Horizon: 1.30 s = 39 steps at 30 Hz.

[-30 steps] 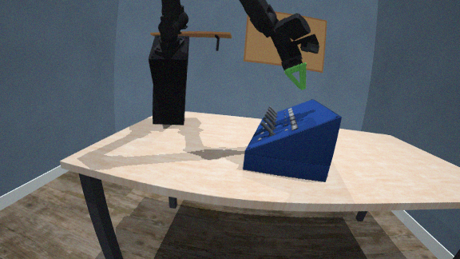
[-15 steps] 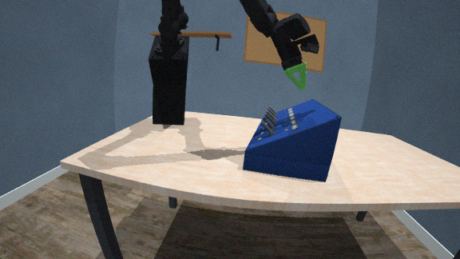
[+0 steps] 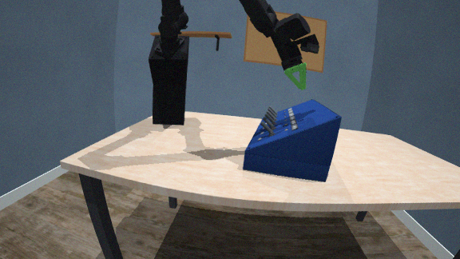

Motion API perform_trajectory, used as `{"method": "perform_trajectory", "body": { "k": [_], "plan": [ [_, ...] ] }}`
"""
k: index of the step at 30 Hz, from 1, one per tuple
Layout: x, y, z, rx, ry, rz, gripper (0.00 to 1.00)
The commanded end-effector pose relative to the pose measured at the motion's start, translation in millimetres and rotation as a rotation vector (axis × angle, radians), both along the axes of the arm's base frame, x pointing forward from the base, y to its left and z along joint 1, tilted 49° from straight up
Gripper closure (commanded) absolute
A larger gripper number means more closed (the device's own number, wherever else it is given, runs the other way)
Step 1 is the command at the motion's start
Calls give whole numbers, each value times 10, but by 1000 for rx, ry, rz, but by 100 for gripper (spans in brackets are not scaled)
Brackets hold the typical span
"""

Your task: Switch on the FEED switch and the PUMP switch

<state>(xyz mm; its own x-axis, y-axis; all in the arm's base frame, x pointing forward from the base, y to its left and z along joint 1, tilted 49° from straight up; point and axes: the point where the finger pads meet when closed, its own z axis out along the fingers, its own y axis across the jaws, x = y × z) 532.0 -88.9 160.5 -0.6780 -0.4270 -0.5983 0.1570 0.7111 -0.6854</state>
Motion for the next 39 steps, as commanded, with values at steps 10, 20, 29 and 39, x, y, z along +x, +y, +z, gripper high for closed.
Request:
{"method": "perform_trajectory", "body": {
  "k": [10, 20, 29, 39],
  "plan": [
    [79, 41, 140, -7, -13, 14, 0],
    [70, -65, 283, -7, -35, 2, 0],
    [41, -195, 420, -9, -37, 2, 0],
    [-14, -404, 633, -11, -38, 2, 0]
  ]
}}
